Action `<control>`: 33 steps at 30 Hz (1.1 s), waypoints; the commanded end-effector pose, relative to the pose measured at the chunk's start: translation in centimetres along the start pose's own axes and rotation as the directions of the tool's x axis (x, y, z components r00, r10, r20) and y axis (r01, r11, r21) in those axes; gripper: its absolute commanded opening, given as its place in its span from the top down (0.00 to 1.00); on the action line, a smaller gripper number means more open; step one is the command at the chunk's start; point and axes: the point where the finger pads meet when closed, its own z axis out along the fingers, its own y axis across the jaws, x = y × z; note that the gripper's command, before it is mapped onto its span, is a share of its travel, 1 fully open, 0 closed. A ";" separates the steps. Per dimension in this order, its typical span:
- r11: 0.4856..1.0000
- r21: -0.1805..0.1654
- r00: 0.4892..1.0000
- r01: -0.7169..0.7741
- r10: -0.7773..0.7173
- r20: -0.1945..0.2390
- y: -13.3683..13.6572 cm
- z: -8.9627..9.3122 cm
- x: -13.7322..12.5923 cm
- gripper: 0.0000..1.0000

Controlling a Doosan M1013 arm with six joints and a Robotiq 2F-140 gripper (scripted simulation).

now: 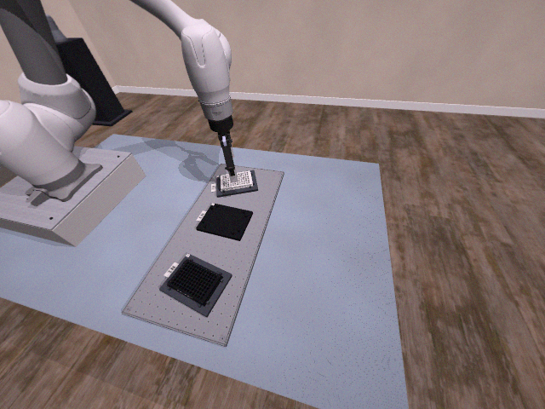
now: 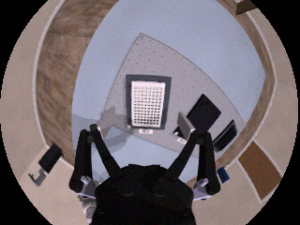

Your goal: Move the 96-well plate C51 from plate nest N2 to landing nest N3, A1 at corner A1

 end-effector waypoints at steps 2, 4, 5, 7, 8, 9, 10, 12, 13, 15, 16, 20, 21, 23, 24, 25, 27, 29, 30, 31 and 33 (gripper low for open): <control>0.999 -0.020 1.000 -0.029 0.029 0.010 0.2 0.1 0.2 0.00; 0.999 -0.020 1.000 -0.029 0.029 0.010 0.2 0.1 0.2 0.00; 0.999 -0.020 1.000 -0.029 0.029 0.010 0.2 0.1 0.2 1.00; 0.999 -0.020 1.000 -0.029 0.029 0.010 0.2 0.1 0.2 1.00; 0.999 -0.020 1.000 -0.029 0.029 0.010 0.2 0.1 0.2 1.00; 0.999 -0.020 1.000 -0.029 0.029 0.010 0.2 0.1 0.2 1.00; 0.999 -0.020 1.000 -0.029 0.029 0.010 0.2 0.1 0.2 1.00; 0.999 -0.020 1.000 -0.029 0.029 0.010 0.2 0.1 0.2 1.00; 0.999 -0.020 1.000 -0.029 0.029 0.010 0.2 0.1 0.2 1.00; 0.999 -0.020 1.000 -0.029 0.029 0.010 0.2 0.1 0.2 1.00; 0.999 -0.020 1.000 -0.029 0.029 0.010 0.2 0.1 0.2 1.00; 0.999 -0.020 1.000 -0.029 0.029 0.010 0.2 0.1 0.2 1.00; 0.999 -0.020 1.000 -0.029 0.029 0.010 0.2 0.1 0.2 1.00; 0.999 -0.020 1.000 -0.029 0.029 0.010 0.2 0.1 0.2 1.00; 0.999 -0.020 1.000 -0.029 0.029 0.010 0.2 0.1 0.2 1.00; 0.999 -0.020 1.000 -0.029 0.029 0.010 0.2 0.1 0.2 1.00; 0.999 -0.020 1.000 -0.029 0.029 0.010 0.2 0.1 0.2 1.00; 0.999 -0.020 1.000 -0.029 0.029 0.010 0.2 0.1 0.2 1.00; 0.999 -0.020 1.000 -0.029 0.029 0.010 0.2 0.1 0.2 1.00; 0.999 -0.020 1.000 -0.029 0.029 0.010 0.2 0.1 0.2 1.00; 0.999 -0.020 1.000 -0.029 0.029 0.010 0.2 0.1 0.2 1.00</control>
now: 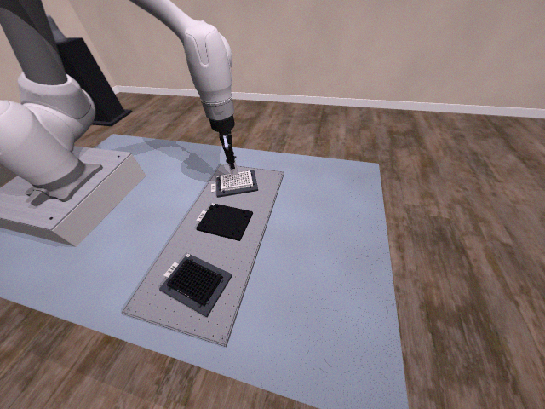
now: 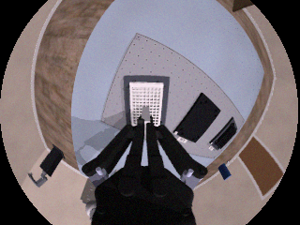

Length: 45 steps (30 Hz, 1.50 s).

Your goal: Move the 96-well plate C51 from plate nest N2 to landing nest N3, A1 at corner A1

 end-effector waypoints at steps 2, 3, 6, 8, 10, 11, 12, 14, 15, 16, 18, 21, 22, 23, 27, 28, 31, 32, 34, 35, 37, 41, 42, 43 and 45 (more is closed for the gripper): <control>1.000 0.000 1.000 0.000 0.000 0.000 0.0 0.0 0.0 1.00; 1.000 0.000 1.000 0.000 0.000 0.000 0.0 0.0 0.0 1.00; 1.000 0.000 1.000 0.000 0.000 0.000 0.0 0.0 0.0 1.00; 1.000 0.000 1.000 0.000 0.000 0.000 0.0 0.0 0.0 1.00; 1.000 0.000 1.000 0.000 0.000 0.000 0.0 0.0 0.0 1.00; 1.000 0.000 1.000 0.000 0.000 0.000 0.0 0.0 0.0 1.00; 1.000 0.000 1.000 0.000 0.000 0.000 0.0 0.0 0.0 1.00; 1.000 0.000 1.000 0.000 0.000 0.000 0.0 0.0 0.0 1.00; 1.000 0.000 1.000 0.000 0.000 0.000 0.0 0.0 0.0 1.00; 1.000 0.000 1.000 0.000 0.000 0.000 0.0 0.0 0.0 1.00; 1.000 0.000 1.000 0.000 0.000 0.000 0.0 0.0 0.0 0.34; 1.000 0.000 1.000 0.000 0.000 0.000 0.0 0.0 0.0 0.34; 1.000 0.000 1.000 0.000 0.000 0.000 0.0 0.0 0.0 0.34; 1.000 0.000 1.000 0.000 0.000 0.000 0.0 0.0 0.0 0.34; 1.000 0.000 1.000 0.000 0.000 0.000 0.0 0.0 0.0 0.34; 1.000 0.000 1.000 0.000 0.000 0.000 0.0 0.0 0.0 0.34; 1.000 0.000 1.000 0.000 0.000 0.000 0.0 0.0 0.0 0.34; 1.000 0.000 1.000 0.000 0.000 0.000 0.0 0.0 0.0 0.34; 1.000 0.000 1.000 0.000 0.000 0.000 0.0 0.0 0.0 0.34; 1.000 0.000 1.000 0.000 0.000 0.000 0.0 0.0 0.0 0.34; 1.000 0.000 1.000 0.000 0.000 0.000 0.0 0.0 0.0 0.34; 1.000 0.000 1.000 0.000 0.000 0.000 0.0 0.0 0.0 0.34; 1.000 0.000 1.000 0.000 0.000 0.000 0.0 0.0 0.0 0.34; 1.000 0.000 1.000 0.000 0.000 0.000 0.0 0.0 0.0 0.34; 1.000 0.000 1.000 0.000 0.000 0.000 0.0 0.0 0.0 0.34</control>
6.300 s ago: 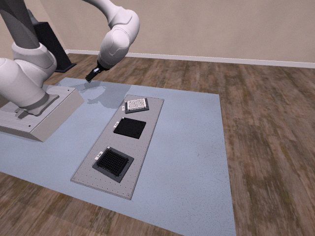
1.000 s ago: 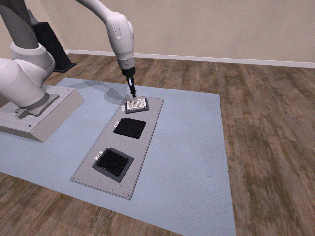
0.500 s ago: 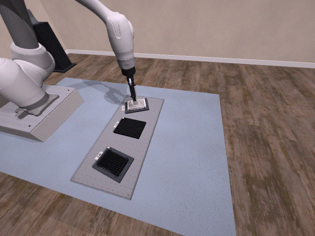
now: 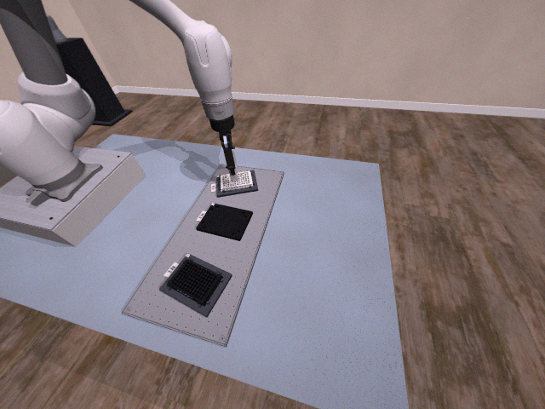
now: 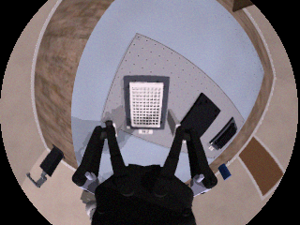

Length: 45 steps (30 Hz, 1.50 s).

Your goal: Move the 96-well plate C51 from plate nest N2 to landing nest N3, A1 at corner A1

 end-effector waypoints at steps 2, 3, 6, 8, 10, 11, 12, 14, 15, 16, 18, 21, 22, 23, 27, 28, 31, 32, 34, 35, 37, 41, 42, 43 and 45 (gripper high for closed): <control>1.000 0.000 1.000 0.000 0.000 0.000 0.0 0.0 0.0 0.34; 1.000 0.000 1.000 0.000 0.000 0.000 0.0 0.0 0.0 0.34; 1.000 0.000 1.000 0.000 0.000 0.000 0.0 0.0 0.0 0.34; 1.000 0.000 1.000 0.000 0.000 0.000 0.0 0.0 0.0 0.34; 1.000 0.000 1.000 0.000 0.000 0.000 0.0 0.0 0.0 0.34; 1.000 0.000 1.000 0.000 0.000 0.000 0.0 0.0 0.0 0.34; 1.000 0.000 1.000 0.000 0.000 0.000 0.0 0.0 0.0 0.34; 1.000 0.000 1.000 0.000 0.000 0.000 0.0 0.0 0.0 0.34; 1.000 0.000 1.000 0.000 0.000 0.000 0.0 0.0 0.0 0.34; 1.000 0.000 1.000 0.000 0.000 0.000 0.0 0.1 0.0 0.34; 1.000 0.000 1.000 0.000 0.000 0.000 0.0 0.1 0.0 0.34; 1.000 0.000 1.000 0.000 0.000 0.000 0.0 0.2 0.0 0.34; 1.000 0.000 1.000 0.000 0.000 0.000 0.0 0.3 0.0 0.34; 1.000 0.001 1.000 0.000 0.000 0.000 0.0 0.3 0.0 0.34; 1.000 0.001 1.000 0.000 0.000 0.001 0.0 0.5 0.0 0.34; 1.000 0.001 1.000 0.000 0.000 0.001 0.0 0.6 0.0 0.34; 1.000 0.001 1.000 0.000 0.000 0.001 0.0 0.7 0.0 0.34; 1.000 0.001 1.000 0.000 0.000 0.001 0.0 0.7 0.0 0.34; 1.000 0.001 1.000 0.000 0.000 0.001 0.0 0.9 0.0 0.34; 1.000 0.001 1.000 0.000 0.000 0.001 0.0 1.0 0.0 0.34; 1.000 0.001 1.000 0.000 0.000 0.001 0.0 1.1 0.0 0.34; 1.000 0.001 1.000 0.000 0.000 0.001 0.0 1.5 0.0 0.34; 1.000 0.001 1.000 0.000 0.000 0.001 0.0 1.5 0.0 0.34; 1.000 0.001 1.000 0.000 0.000 0.001 0.0 1.6 0.0 0.34; 1.000 0.001 1.000 0.000 0.000 0.001 0.0 1.8 0.0 0.34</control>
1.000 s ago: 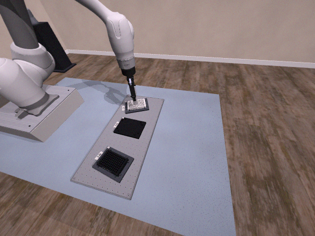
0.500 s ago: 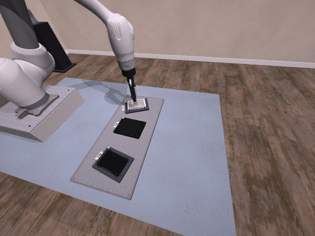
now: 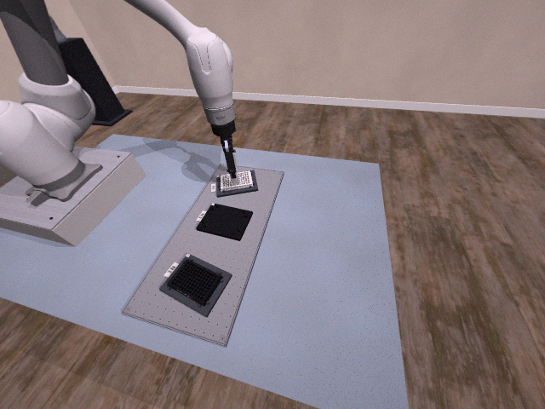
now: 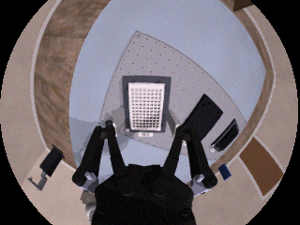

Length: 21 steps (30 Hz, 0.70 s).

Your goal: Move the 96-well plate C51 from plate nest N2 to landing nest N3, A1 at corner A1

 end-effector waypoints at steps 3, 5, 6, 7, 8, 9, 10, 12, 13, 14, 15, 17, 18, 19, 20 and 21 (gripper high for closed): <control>1.000 0.000 1.000 0.000 0.000 0.000 0.0 0.3 0.0 0.34; 1.000 0.000 1.000 0.000 0.000 0.000 0.0 0.4 0.0 0.34; 1.000 0.000 1.000 0.000 0.000 0.000 0.0 0.5 0.0 0.34; 1.000 0.000 1.000 0.000 0.000 0.000 0.0 0.5 0.0 0.34; 1.000 0.000 1.000 0.000 0.000 0.000 0.0 0.6 0.0 0.34; 1.000 0.000 1.000 0.000 0.000 0.000 0.0 0.7 0.0 0.34; 1.000 0.000 1.000 0.000 0.000 0.000 0.0 0.7 0.0 0.34; 1.000 0.000 1.000 0.000 0.000 0.000 0.0 0.8 0.0 0.34; 1.000 0.000 1.000 0.000 0.000 0.000 0.0 0.8 0.0 0.34; 1.000 0.000 1.000 0.000 0.000 0.000 0.0 0.9 0.0 0.34; 1.000 0.000 1.000 0.000 0.000 0.000 0.0 0.9 0.0 0.34; 1.000 0.000 1.000 0.000 0.000 0.000 0.0 1.0 0.0 0.34; 1.000 0.000 1.000 0.000 0.000 0.000 0.0 1.0 0.0 0.34; 1.000 0.000 1.000 0.000 0.000 0.000 0.0 1.0 0.0 0.34; 1.000 0.000 1.000 0.000 0.000 0.000 0.0 1.0 0.0 0.34; 1.000 0.000 1.000 0.000 0.000 0.000 0.0 1.0 0.0 0.34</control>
